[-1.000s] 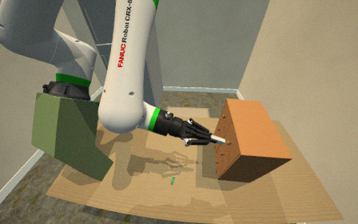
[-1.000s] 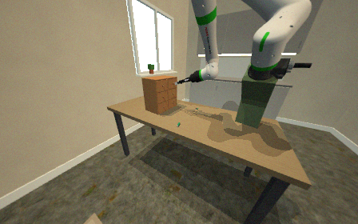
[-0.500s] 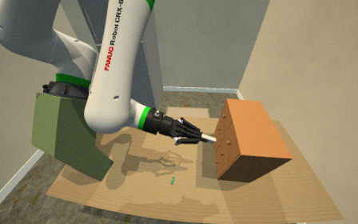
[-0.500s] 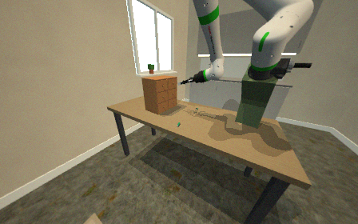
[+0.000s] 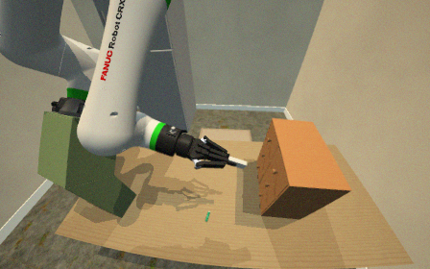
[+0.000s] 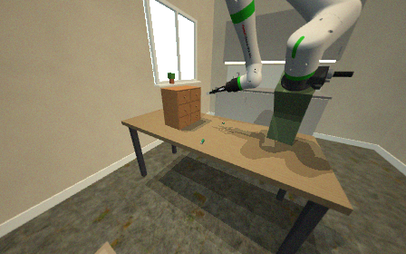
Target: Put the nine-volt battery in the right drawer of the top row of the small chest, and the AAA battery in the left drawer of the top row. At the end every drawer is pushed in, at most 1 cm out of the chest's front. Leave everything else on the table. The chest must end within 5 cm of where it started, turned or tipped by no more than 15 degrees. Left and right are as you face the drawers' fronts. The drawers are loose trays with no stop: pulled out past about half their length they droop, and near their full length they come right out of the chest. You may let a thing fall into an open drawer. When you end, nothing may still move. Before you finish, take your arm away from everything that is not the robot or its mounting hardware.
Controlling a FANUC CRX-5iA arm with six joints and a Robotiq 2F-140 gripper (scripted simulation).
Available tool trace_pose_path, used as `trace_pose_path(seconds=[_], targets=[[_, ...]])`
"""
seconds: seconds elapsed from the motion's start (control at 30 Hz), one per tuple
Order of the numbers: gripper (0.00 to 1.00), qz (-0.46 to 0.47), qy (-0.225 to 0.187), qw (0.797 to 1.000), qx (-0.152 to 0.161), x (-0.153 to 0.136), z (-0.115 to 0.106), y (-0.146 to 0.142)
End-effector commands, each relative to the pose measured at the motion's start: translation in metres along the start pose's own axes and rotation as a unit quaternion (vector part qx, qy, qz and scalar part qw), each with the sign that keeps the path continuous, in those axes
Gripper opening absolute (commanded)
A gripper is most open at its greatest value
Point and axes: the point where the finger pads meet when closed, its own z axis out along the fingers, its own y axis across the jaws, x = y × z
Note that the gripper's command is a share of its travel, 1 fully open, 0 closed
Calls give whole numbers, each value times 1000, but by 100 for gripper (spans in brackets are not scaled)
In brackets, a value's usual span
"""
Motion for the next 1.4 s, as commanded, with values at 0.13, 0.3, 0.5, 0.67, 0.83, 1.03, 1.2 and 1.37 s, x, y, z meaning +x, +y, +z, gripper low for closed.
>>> trace_pose_path(seconds=[0.13,0.3,0.5,0.67,0.83,1.03,1.2,1.37], targets=[[0,0,1,1000,0,0,-2,0],[0,0,7,1000,0,-1,-4,0],[0,0,21,1000,0,-2,-7,0],[0,0,48,999,0,-5,-12,0],[0,0,88,996,-1,-9,-21,0],[0,0,128,992,-1,-12,-30,0],[0,0,180,984,-1,-17,-41,0],[0,0,234,972,0,-23,-53,0]])
